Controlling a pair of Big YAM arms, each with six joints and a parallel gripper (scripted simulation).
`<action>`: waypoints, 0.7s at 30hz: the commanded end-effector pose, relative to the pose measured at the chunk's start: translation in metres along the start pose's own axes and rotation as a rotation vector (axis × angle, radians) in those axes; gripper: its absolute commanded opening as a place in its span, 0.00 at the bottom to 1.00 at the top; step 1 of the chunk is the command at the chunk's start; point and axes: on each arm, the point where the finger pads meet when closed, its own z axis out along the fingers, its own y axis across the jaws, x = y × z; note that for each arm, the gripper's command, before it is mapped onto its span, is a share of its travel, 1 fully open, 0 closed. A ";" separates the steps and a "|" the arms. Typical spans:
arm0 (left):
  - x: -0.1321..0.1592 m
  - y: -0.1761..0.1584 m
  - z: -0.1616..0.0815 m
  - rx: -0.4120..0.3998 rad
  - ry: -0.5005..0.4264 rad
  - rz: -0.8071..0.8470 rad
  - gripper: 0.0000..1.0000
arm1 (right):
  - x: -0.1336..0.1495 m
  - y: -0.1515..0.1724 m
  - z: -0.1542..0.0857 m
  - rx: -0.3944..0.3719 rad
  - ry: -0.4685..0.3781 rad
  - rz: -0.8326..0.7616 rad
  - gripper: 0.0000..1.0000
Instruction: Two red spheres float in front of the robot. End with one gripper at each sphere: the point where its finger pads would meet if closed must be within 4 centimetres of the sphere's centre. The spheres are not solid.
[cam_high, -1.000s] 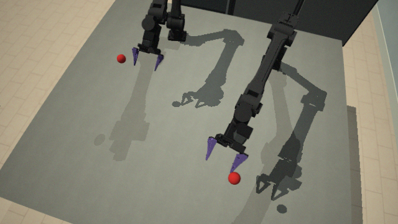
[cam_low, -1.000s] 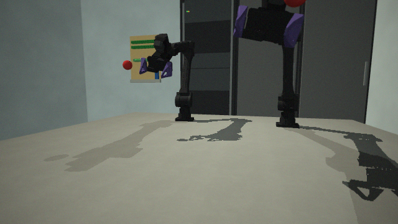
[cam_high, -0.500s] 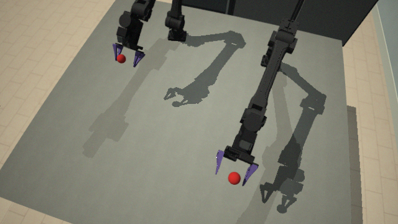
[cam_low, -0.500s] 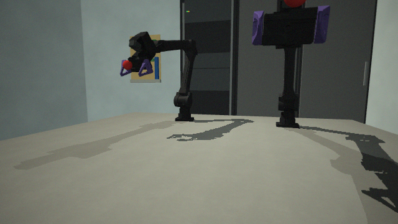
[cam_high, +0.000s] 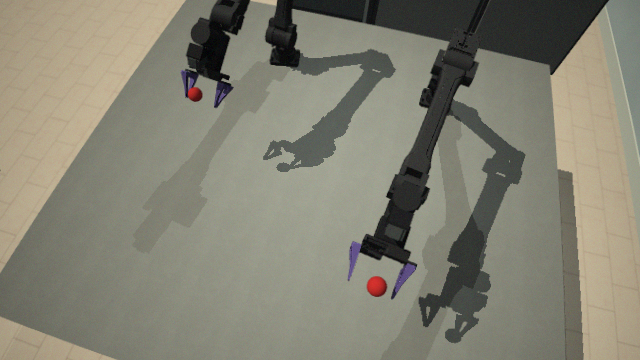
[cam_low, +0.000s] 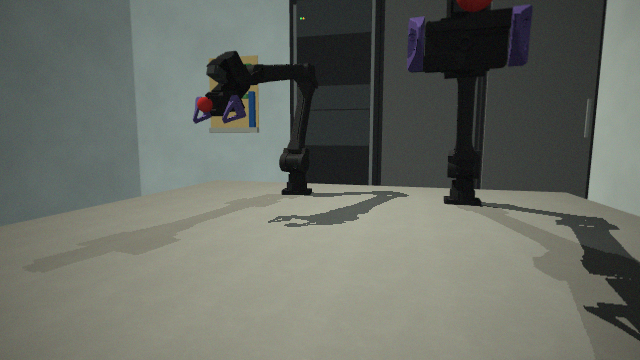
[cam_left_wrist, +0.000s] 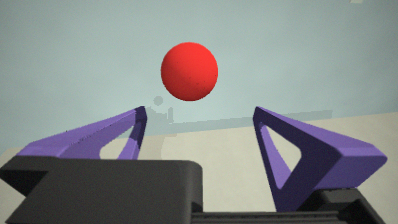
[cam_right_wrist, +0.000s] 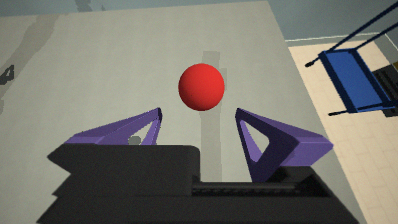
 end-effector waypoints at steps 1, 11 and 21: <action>-0.037 0.007 0.004 -0.010 -0.075 0.013 1.00 | -0.040 -0.002 -0.012 0.001 -0.058 0.013 1.00; -0.074 0.015 0.009 -0.019 -0.155 0.011 1.00 | -0.080 -0.004 -0.023 0.006 -0.144 0.012 1.00; -0.074 0.015 0.009 -0.019 -0.155 0.011 1.00 | -0.080 -0.004 -0.023 0.006 -0.144 0.012 1.00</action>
